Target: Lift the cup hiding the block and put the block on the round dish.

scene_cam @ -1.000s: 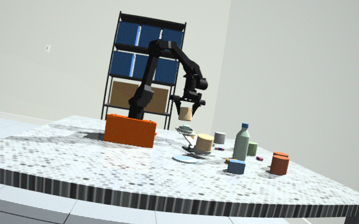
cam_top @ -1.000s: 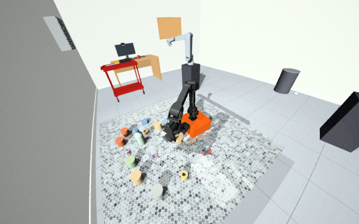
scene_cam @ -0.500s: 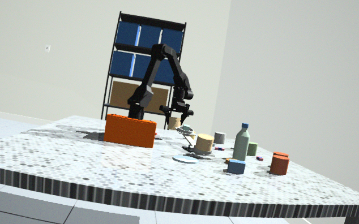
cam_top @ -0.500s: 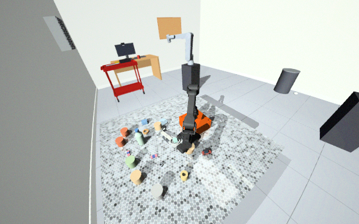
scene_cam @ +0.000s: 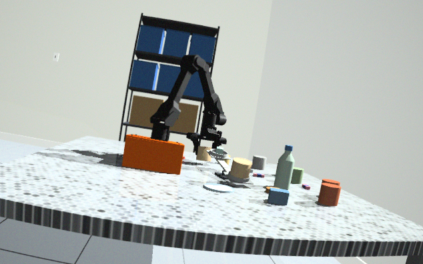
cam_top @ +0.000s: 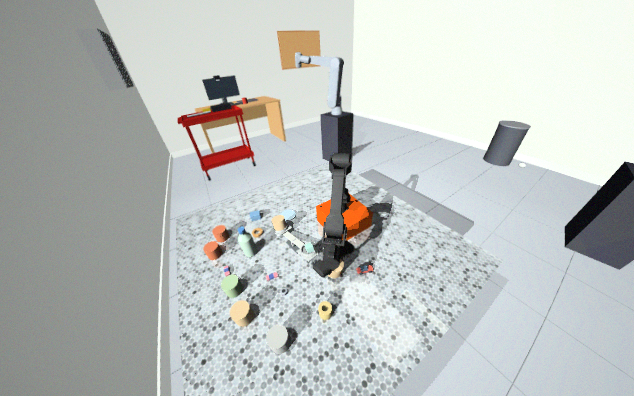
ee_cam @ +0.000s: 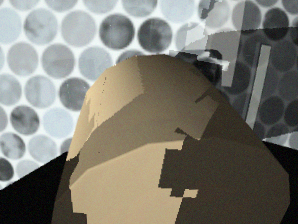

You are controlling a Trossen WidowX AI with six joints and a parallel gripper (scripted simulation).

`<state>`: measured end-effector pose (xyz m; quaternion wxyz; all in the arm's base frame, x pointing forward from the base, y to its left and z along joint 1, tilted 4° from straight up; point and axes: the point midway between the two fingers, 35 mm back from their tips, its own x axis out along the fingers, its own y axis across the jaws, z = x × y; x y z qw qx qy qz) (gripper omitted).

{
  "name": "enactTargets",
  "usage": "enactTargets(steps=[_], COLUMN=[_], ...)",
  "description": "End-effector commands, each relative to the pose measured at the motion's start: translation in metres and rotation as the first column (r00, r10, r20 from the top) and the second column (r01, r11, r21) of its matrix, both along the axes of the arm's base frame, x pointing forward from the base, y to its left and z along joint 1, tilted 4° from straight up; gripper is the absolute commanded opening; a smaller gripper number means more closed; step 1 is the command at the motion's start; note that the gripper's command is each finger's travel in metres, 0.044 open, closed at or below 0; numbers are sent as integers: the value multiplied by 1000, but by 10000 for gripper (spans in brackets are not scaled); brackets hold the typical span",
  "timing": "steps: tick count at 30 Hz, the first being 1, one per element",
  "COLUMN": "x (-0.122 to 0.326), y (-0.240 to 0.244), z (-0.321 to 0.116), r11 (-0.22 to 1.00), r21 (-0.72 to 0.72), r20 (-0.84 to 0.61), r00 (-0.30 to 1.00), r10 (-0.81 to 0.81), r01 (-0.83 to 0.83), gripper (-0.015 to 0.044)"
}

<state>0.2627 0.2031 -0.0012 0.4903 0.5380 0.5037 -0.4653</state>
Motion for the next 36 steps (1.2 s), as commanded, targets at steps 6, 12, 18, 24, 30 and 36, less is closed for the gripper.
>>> enactTargets(steps=[6, 12, 18, 24, 30, 36], x=[1, 1, 1, 1, -1, -2], y=[1, 1, 1, 1, -3, -4], z=[-14, -13, -13, -13, 36, 39], r11=[1000, 1000, 1000, 1000, 1000, 1000], r21=[-4, 1, 1, 1, -4, -4], r20=[1, 1, 1, 1, 2, 2], r00=[1000, 1000, 1000, 1000, 1000, 1000], r10=[-4, 0, 0, 0, -4, -4], r01=[4, 0, 0, 0, 4, 4], gripper=[0, 53, 210, 367, 440, 440])
